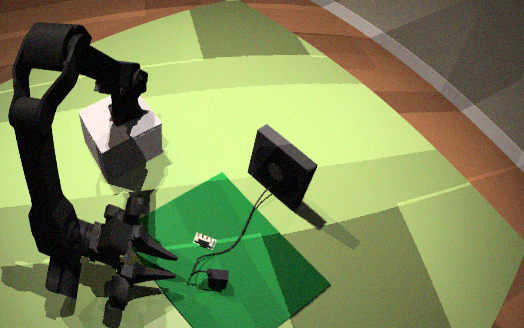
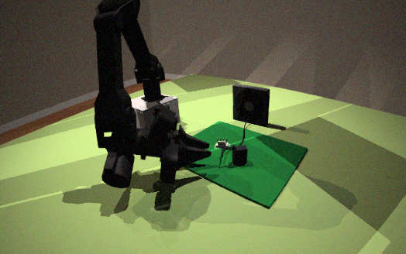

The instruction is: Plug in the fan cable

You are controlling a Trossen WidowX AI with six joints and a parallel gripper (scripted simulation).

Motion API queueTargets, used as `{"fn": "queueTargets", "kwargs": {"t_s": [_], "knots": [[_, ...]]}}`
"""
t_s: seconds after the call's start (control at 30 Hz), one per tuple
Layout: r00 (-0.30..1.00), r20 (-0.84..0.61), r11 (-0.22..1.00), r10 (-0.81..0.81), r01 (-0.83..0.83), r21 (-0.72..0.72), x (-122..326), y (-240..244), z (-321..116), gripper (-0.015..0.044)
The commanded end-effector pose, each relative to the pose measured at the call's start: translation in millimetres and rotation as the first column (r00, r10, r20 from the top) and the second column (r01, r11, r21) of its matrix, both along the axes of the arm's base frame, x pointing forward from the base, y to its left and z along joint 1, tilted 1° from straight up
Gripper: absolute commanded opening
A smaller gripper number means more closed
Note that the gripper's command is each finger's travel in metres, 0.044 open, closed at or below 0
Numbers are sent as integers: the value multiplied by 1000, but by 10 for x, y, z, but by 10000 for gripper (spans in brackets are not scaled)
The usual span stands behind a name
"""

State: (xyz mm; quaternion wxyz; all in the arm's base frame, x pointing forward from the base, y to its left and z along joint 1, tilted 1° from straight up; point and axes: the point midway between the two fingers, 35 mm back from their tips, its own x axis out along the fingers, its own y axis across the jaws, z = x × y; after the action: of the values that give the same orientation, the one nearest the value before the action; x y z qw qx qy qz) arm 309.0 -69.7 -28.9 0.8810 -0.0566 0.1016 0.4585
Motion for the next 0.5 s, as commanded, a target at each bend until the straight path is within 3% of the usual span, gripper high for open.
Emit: {"fn": "queueTargets", "kwargs": {"t_s": [0.0, 0.47], "knots": [[1000, 5, 1000, 3, -3, -4, -26, -49, 56, 140], [1000, 28, 1000, 7, -8, 26, -169, -209, 391, 140]]}}
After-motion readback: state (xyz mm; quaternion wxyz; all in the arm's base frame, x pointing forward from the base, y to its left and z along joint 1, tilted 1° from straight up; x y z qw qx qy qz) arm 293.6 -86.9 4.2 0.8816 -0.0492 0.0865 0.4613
